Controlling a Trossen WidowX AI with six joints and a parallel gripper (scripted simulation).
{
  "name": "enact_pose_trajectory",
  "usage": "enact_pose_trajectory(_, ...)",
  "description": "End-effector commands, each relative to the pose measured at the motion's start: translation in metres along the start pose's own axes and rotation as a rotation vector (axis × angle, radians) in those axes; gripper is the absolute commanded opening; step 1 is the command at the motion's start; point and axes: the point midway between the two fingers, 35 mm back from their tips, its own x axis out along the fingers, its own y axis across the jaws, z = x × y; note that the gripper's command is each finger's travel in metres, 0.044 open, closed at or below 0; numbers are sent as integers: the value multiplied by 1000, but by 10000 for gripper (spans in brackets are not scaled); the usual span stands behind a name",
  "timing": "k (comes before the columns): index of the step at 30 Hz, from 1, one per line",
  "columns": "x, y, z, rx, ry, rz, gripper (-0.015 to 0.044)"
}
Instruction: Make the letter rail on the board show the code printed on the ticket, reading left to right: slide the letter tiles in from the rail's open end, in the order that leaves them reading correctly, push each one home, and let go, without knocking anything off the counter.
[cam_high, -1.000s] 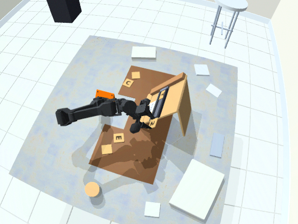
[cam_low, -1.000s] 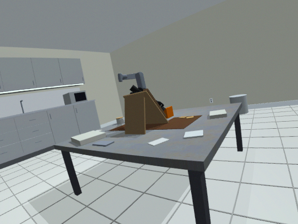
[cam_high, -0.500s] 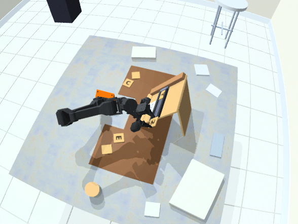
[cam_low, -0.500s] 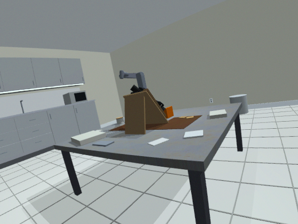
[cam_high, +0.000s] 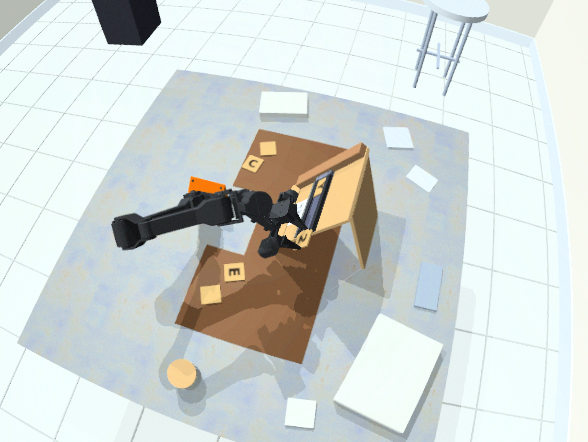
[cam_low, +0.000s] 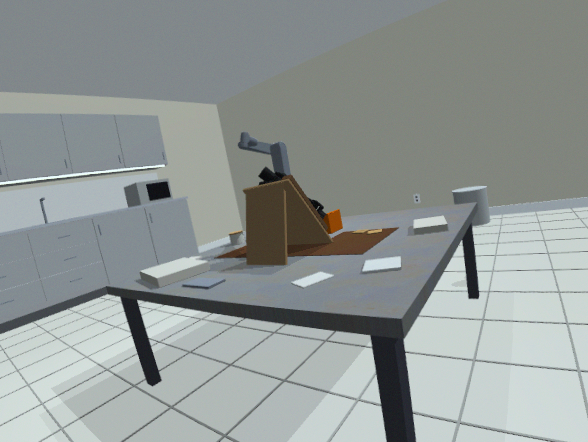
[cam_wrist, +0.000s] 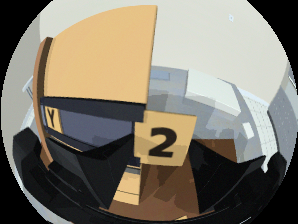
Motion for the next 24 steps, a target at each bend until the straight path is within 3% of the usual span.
enact_pose_trajectory(1, 0, 2, -1, 6, 2, -4, 0)
enact_pose_trajectory(24, 0, 14, -1, 6, 2, -3, 0)
